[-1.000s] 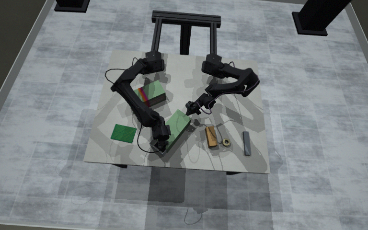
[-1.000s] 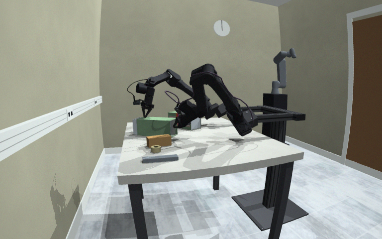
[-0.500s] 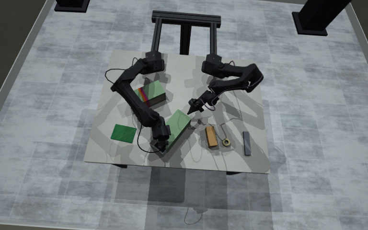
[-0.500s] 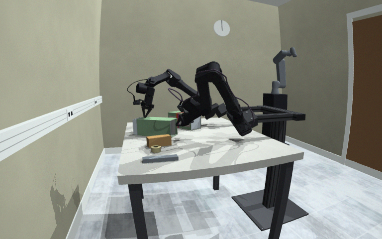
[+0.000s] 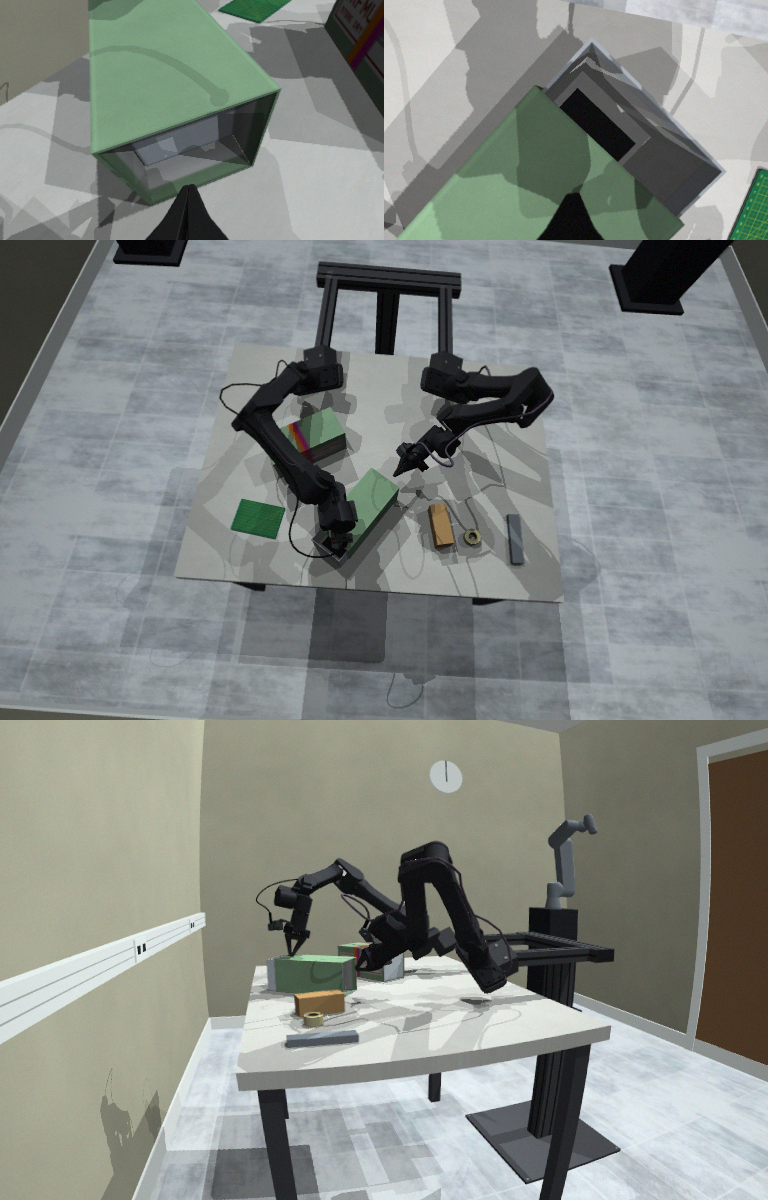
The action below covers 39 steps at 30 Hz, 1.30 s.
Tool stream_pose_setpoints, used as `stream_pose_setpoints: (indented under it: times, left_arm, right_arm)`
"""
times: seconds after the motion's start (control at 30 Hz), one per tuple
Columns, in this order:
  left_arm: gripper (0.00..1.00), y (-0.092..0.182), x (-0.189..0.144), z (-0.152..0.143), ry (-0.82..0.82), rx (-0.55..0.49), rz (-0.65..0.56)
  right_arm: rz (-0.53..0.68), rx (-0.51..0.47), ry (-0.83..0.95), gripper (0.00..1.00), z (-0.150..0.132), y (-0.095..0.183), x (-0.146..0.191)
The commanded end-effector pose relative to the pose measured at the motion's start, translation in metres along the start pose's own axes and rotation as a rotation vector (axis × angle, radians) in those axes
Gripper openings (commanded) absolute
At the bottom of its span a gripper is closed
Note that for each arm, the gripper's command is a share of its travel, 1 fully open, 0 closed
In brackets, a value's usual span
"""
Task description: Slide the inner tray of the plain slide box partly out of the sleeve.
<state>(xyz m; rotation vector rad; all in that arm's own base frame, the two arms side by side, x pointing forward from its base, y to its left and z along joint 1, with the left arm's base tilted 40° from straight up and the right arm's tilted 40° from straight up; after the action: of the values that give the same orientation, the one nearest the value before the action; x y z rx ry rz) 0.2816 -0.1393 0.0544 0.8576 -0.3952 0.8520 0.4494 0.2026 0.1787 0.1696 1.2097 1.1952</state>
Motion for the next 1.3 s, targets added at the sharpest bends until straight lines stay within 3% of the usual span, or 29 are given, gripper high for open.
stream_pose_setpoints:
  times: [0.0,0.03,0.3,0.4,0.47,0.8,0.87,1.0,1.17,1.27]
  left_arm:
    - [0.01,0.0,0.001,0.019,-0.002,-0.067,0.006]
    - [0.01,0.0,0.001,0.019,-0.002,-0.067,0.006]
    - [0.01,0.0,0.001,0.019,-0.002,-0.067,0.006]
    - [0.01,0.0,0.001,0.019,-0.002,-0.067,0.006]
    - [0.01,0.0,0.001,0.019,-0.002,-0.067,0.006]
    - [0.01,0.0,0.001,0.019,-0.002,-0.067,0.006]
    - [0.01,0.0,0.001,0.019,-0.002,-0.067,0.006]
    - [0.01,0.0,0.001,0.019,-0.002,-0.067,0.006]
    - [0.01,0.0,0.001,0.019,-0.002,-0.067,0.006]
    - [0.01,0.0,0.001,0.019,-0.002,-0.067,0.006]
  right_arm:
    - [-0.013,-0.025,0.001,0.01,0.001,0.007,-0.002]
    - [0.0,-0.055,-0.046,0.01,0.012,0.03,-0.013]
    - [0.014,-0.018,-0.024,0.01,0.008,0.043,-0.004]
    - [0.017,-0.051,-0.04,0.01,0.015,0.045,-0.006]
    - [0.047,-0.049,-0.046,0.01,0.013,0.059,-0.009]
    - [0.039,-0.091,-0.072,0.01,0.021,0.064,-0.009]
    - [0.032,-0.045,-0.023,0.01,0.005,0.052,0.001]
    - [0.034,-0.042,-0.018,0.01,0.005,0.048,0.003]
    - [0.038,-0.092,-0.059,0.01,0.019,0.064,-0.01]
    - [0.037,-0.065,-0.036,0.01,0.015,0.056,-0.002]
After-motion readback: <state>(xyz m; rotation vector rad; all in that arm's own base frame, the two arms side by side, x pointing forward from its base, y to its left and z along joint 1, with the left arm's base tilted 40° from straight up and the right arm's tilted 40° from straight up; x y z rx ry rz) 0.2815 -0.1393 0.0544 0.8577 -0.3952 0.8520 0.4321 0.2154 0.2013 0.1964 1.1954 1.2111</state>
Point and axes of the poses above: on each arm, the point where the finger pads meet when closed, its own y axis back along the fingers, its own x axis across the jaws, z = x × y, the point moved 7 cm from there along y, back along the fingers, and after that the axes turned 1 degree about y, right-handed, at the moved point
